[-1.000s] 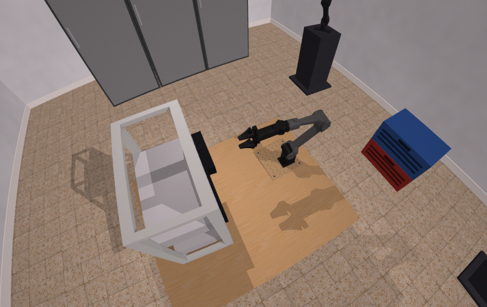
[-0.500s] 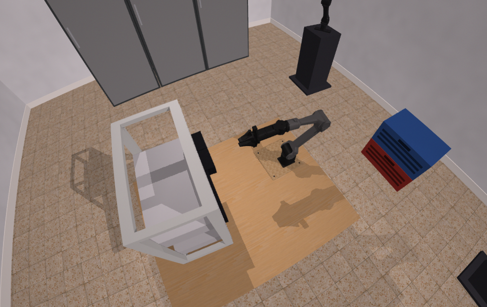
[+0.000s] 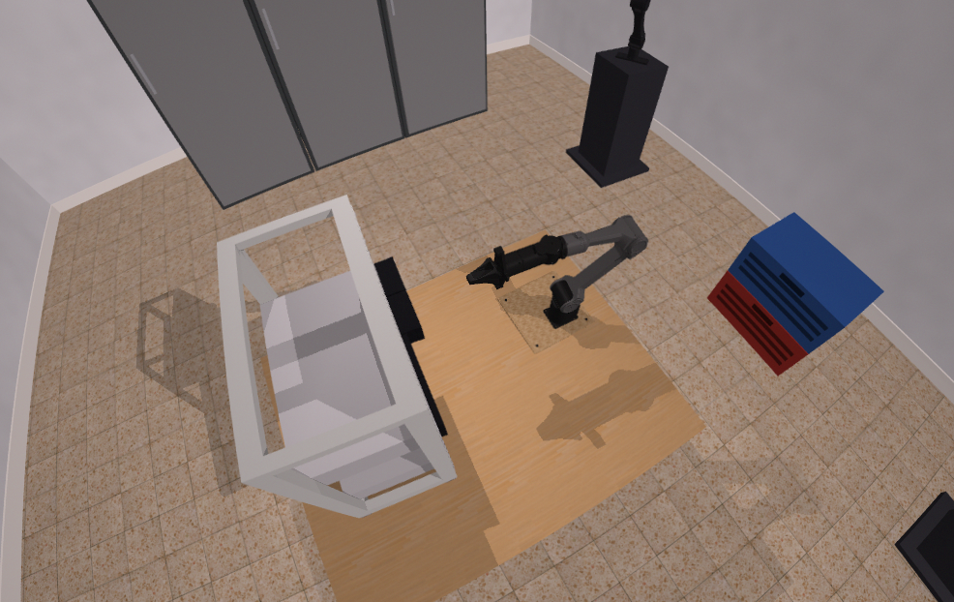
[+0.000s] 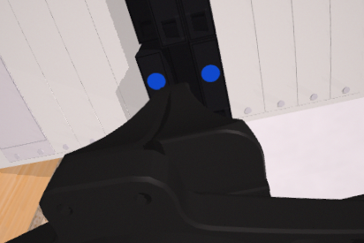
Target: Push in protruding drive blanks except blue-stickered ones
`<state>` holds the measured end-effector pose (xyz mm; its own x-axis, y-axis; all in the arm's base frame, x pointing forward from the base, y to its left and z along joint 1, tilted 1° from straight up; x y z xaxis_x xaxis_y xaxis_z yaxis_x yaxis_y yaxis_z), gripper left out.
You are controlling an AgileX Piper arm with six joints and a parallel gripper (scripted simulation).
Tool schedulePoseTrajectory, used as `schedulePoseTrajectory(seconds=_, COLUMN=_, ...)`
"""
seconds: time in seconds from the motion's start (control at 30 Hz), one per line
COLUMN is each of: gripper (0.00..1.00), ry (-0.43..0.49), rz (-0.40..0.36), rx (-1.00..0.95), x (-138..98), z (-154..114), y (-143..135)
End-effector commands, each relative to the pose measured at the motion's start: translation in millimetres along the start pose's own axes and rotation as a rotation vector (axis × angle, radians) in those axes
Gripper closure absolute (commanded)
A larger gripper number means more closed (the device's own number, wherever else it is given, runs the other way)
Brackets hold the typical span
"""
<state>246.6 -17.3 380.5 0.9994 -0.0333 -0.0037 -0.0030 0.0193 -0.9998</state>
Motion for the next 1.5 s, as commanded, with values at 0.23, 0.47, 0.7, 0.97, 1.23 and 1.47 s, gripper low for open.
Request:
schedulePoseTrajectory(seconds=0.23, gripper=1.0, ry=-0.002, rz=-0.002, rx=0.003, x=-1, z=0, y=-1)
schedulePoseTrajectory(seconds=0.47, gripper=1.0, ry=-0.004, rz=-0.003, rx=0.015, x=0, z=1, y=-1)
schedulePoseTrajectory(seconds=0.7, gripper=1.0, ry=-0.01, rz=-0.005, rx=0.051, x=0, z=2, y=-1)
schedulePoseTrajectory(seconds=0.97, gripper=1.0, ry=-0.02, rz=-0.007, rx=0.106, x=0, z=4, y=-1)
schedulePoseTrajectory(seconds=1.23, gripper=1.0, ry=-0.04, rz=-0.012, rx=0.217, x=1, z=8, y=-2)
schedulePoseTrajectory(seconds=1.47, gripper=1.0, ry=-0.056, rz=-0.016, rx=0.31, x=2, z=11, y=-3)
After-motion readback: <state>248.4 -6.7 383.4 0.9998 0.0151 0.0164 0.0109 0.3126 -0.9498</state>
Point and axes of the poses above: the point where the finger pads meet when closed, its own x axis out along the fingers, its own y axis across the jaws, z = x × y, the point moved 6 cm from there along -x, back along the fingers
